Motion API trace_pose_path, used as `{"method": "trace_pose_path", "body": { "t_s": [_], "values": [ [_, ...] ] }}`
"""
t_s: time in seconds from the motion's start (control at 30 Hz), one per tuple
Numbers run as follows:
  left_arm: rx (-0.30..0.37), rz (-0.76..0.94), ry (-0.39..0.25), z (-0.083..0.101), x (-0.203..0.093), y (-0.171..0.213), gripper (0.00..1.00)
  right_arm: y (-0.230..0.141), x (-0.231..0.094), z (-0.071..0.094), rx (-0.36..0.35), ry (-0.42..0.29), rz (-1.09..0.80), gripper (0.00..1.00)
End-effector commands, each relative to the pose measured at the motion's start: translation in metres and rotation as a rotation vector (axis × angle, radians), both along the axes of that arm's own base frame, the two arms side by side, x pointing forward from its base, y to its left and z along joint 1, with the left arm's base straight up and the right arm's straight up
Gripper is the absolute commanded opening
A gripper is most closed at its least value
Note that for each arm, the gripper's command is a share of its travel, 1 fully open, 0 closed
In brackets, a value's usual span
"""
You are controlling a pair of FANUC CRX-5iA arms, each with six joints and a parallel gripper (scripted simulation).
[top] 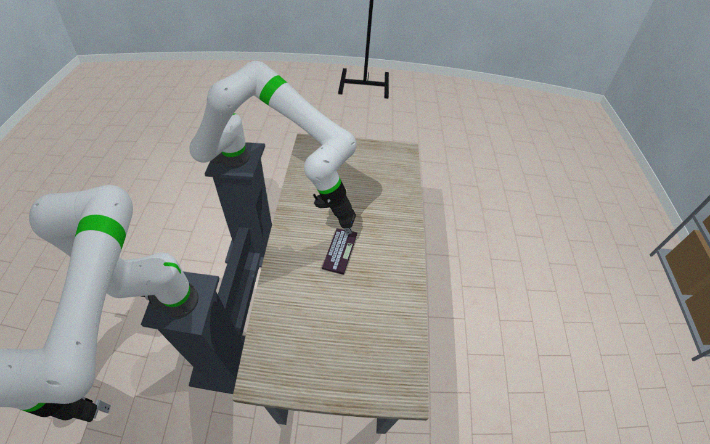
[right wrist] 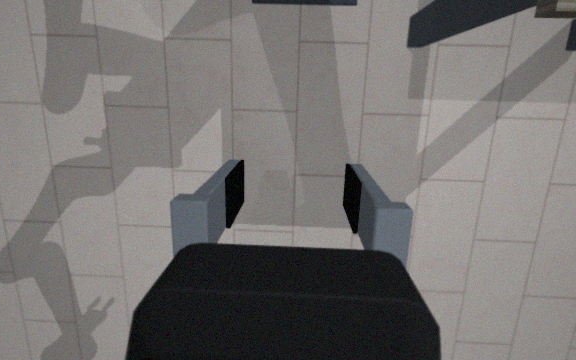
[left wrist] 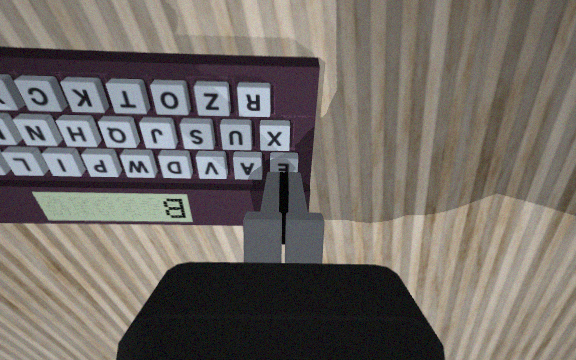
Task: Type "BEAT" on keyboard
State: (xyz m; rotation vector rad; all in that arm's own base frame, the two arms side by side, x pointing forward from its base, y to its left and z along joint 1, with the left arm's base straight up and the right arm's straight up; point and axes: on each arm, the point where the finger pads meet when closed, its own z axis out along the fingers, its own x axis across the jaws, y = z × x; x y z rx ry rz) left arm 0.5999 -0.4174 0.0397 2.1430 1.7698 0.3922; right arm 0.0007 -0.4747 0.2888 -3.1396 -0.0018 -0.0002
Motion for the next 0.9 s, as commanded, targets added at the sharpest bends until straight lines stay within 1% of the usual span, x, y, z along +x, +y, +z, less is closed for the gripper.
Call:
{"method": "trace_pose_path", "body": {
  "t_s": [0.0, 0.87],
  "values": [
    [-0.002, 0.000, -0.002, 0.0011, 0.0006, -0.0004, 0.00, -0.0003, -0.0001, 0.0008, -0.002, 0.000, 0.000, 1.00],
    [-0.002, 0.000, -0.002, -0.0019, 0.0006, -0.0004, 0.00, -0.0003, -0.0001, 0.0008, -0.002, 0.000, 0.000, 1.00]
  ]
}}
